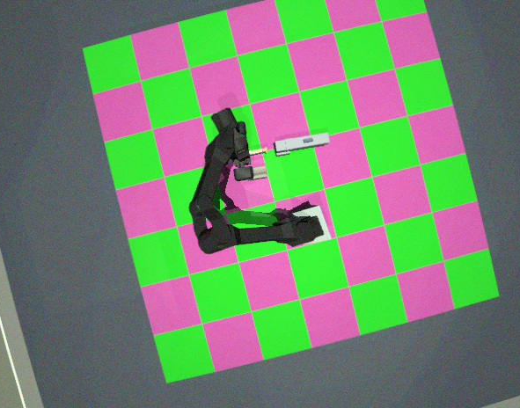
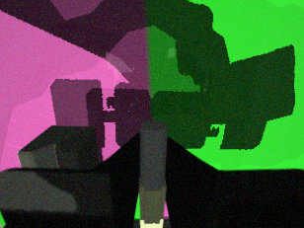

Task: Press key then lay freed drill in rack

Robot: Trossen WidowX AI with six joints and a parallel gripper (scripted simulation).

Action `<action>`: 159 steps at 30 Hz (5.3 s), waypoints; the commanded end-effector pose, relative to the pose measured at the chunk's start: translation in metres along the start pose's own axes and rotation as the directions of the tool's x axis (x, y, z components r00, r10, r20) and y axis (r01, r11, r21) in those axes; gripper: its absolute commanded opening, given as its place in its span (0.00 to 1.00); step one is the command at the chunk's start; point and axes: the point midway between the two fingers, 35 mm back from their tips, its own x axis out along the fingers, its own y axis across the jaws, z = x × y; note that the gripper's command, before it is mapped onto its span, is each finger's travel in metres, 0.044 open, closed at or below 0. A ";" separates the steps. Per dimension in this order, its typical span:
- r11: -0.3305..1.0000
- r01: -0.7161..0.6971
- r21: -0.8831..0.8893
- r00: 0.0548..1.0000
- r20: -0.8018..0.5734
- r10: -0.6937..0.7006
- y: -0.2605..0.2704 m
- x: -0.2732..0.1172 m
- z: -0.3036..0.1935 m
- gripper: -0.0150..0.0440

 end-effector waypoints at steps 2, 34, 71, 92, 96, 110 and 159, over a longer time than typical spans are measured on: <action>1.000 0.005 -0.003 1.000 0.000 -0.005 -0.001 -0.004 -0.001 0.25; 1.000 0.005 -0.003 1.000 -0.001 -0.005 0.000 -0.014 -0.004 0.25; 1.000 0.005 -0.003 1.000 -0.001 -0.005 -0.003 -0.024 -0.006 0.25; 1.000 0.004 -0.002 1.000 -0.001 -0.004 0.027 -0.023 0.000 0.25; 1.000 0.004 -0.002 1.000 -0.001 -0.004 0.034 -0.022 0.001 0.25; 1.000 0.003 -0.001 1.000 -0.001 -0.003 0.059 -0.023 0.006 0.25; 1.000 0.002 0.000 1.000 0.002 -0.002 0.068 0.031 0.007 0.25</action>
